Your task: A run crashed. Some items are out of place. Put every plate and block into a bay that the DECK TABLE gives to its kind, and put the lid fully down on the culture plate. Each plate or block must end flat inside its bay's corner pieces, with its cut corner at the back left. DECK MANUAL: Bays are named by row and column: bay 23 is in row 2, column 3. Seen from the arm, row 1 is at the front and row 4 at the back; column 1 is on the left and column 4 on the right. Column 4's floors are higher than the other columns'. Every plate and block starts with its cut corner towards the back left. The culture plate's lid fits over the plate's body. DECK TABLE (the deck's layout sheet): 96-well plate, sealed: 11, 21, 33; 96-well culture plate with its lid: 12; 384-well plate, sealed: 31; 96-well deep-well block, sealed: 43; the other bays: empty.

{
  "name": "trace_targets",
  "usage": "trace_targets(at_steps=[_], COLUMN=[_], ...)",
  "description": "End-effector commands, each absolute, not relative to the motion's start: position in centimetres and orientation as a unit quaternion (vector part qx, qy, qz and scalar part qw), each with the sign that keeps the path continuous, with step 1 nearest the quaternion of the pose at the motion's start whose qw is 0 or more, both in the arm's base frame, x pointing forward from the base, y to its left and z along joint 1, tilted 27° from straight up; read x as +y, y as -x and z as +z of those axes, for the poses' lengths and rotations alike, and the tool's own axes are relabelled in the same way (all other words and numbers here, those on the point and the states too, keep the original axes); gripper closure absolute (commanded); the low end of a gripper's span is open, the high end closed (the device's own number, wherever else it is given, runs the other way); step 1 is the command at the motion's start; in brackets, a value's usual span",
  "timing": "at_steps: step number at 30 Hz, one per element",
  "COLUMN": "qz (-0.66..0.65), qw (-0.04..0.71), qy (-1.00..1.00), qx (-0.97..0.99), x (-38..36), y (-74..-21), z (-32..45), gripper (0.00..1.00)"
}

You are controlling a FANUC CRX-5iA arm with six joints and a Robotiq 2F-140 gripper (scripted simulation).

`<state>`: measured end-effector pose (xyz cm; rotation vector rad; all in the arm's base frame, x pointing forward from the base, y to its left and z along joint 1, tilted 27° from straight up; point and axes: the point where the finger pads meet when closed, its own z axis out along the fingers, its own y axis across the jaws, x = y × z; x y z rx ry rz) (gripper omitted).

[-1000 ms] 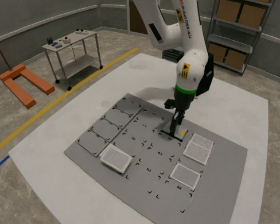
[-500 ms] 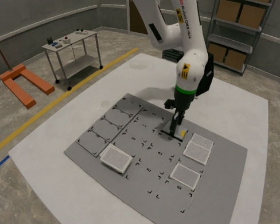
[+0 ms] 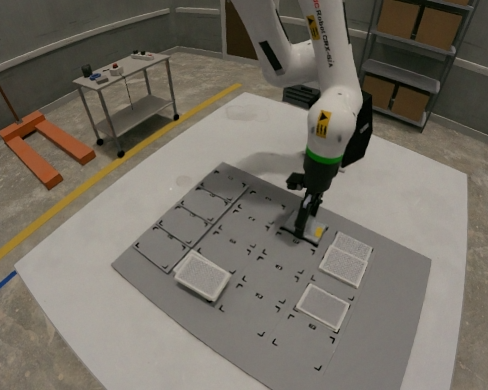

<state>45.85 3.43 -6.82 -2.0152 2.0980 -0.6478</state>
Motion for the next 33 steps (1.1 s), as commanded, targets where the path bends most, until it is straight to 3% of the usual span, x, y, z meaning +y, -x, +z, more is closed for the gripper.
trace_targets(at_steps=[1,33], qz=[-0.217,-0.217], qw=[0.081,0.081], qy=[0.674,0.674], qx=[0.702,0.702], x=[3.5,3.8], y=[-45.9,-45.2], z=[-6.8,-5.4], gripper=[0.30,0.30])
